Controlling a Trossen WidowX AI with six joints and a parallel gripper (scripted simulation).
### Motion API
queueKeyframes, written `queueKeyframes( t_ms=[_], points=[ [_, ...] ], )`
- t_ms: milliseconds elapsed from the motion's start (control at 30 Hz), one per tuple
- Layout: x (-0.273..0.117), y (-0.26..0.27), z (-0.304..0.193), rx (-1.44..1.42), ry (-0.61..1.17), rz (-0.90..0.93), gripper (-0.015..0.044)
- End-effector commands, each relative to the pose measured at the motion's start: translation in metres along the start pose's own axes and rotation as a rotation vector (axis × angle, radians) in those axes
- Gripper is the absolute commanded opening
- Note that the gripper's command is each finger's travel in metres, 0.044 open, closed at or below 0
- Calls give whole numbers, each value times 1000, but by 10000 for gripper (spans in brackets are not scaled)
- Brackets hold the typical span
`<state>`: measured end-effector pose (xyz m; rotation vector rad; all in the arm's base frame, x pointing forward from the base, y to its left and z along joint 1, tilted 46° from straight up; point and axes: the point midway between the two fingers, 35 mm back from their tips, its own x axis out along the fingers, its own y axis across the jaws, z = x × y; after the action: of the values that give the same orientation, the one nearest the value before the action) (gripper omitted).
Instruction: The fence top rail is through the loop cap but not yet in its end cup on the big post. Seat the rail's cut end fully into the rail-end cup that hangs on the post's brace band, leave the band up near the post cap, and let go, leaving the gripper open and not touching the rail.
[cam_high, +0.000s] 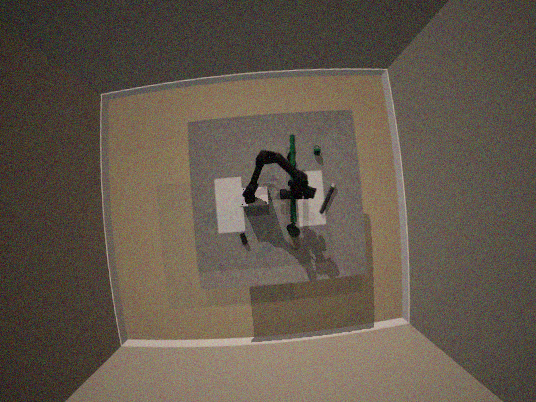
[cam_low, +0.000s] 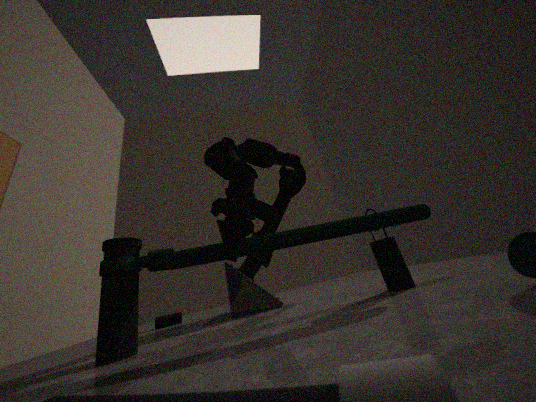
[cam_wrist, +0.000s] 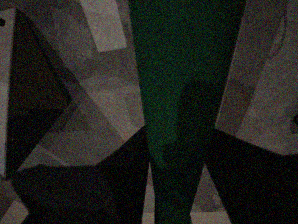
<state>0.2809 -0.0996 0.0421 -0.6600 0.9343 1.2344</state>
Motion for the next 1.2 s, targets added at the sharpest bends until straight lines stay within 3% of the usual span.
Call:
queueKeyframes(
  t_ms=[0,1167],
  points=[
    [-3,-1,-3,-2,11,-7,0],
    [0,0,-2,-2,-2,6,0]
  ],
)
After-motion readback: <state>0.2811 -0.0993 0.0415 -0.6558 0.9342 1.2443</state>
